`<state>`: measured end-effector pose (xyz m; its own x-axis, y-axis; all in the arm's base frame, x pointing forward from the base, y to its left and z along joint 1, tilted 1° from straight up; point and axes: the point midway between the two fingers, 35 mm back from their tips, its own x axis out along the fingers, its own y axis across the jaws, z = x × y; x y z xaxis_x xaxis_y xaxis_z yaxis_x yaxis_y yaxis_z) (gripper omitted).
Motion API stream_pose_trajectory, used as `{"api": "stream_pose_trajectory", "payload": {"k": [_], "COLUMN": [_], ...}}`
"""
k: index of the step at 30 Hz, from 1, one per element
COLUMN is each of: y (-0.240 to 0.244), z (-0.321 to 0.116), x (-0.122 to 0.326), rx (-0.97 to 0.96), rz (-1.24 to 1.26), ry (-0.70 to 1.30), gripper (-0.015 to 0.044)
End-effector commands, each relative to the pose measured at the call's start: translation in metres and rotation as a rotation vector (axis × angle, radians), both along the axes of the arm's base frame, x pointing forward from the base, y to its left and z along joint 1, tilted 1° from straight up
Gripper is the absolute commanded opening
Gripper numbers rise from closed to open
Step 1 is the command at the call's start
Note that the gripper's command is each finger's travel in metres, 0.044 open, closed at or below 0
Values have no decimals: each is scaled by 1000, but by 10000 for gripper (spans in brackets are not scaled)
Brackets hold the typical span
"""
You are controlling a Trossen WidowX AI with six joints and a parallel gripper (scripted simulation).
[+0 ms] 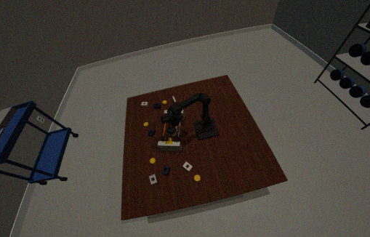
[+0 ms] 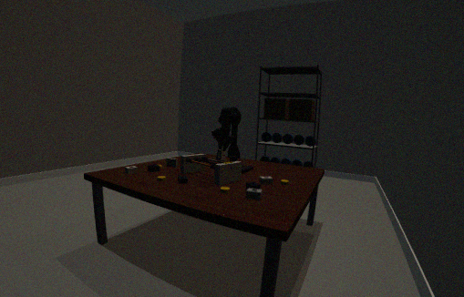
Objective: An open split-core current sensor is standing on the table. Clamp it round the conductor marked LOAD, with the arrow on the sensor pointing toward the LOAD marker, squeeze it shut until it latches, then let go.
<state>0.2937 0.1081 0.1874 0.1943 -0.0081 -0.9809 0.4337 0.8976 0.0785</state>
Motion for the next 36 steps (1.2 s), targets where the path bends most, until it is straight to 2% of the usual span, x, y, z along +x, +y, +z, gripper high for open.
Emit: {"api": "stream_pose_trajectory", "payload": {"k": [1,30,36], "y": [-1,-6,-6], "z": [0,-1,-1], "x": [4,24,25], "rx": [28,260,274], "rz": [-156,-1171,-1223], "ry": [-15,-83,-86], "gripper": [0,0,0]}}
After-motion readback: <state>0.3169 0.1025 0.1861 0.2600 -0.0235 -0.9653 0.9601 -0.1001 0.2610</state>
